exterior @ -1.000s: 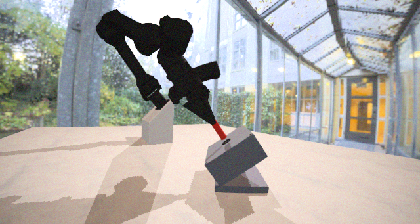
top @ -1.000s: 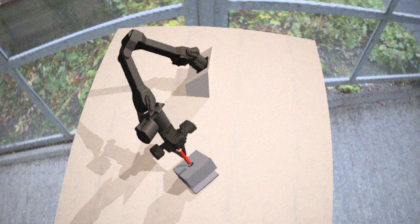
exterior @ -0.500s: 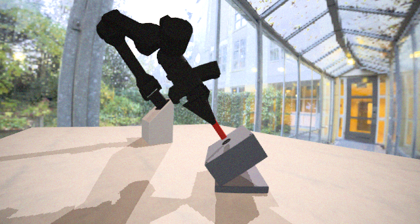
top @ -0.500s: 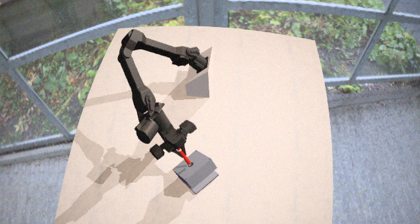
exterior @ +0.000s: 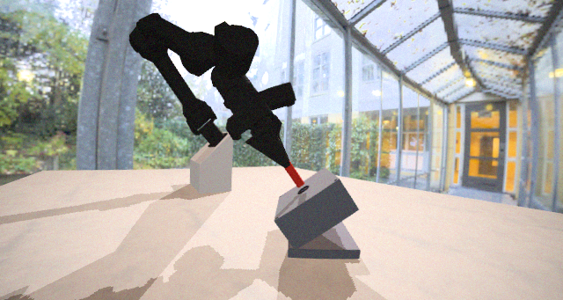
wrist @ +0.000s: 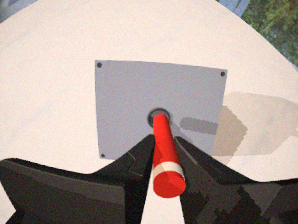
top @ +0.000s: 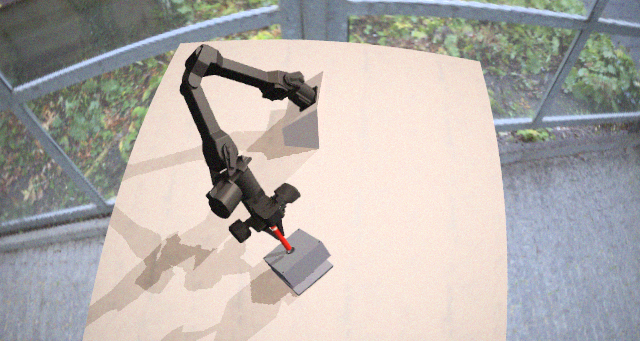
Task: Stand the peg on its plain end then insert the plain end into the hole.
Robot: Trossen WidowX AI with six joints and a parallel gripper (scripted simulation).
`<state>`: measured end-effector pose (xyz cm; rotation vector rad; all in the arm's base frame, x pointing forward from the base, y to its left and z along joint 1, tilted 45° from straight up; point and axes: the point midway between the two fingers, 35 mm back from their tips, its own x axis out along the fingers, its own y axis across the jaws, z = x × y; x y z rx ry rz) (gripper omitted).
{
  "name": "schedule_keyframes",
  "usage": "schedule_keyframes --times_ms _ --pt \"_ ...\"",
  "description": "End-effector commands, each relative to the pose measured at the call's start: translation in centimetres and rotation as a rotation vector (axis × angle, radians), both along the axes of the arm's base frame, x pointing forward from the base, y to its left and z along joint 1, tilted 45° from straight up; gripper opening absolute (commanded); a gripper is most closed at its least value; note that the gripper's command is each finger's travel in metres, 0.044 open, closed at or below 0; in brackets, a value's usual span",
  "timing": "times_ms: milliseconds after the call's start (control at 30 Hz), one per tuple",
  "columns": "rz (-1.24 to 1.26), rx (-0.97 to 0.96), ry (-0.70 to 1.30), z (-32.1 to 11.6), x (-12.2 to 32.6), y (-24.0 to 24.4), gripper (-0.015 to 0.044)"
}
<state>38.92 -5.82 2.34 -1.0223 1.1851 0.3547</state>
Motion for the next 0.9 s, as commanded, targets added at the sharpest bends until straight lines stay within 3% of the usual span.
schedule_keyframes --times_ms 0,867 --pt "-0.001 0.000 0.004 -0.32 -0.09 -0.05 0.0000" --pt "-0.001 0.000 0.004 -1.21 0.18 -0.11 0.0000"
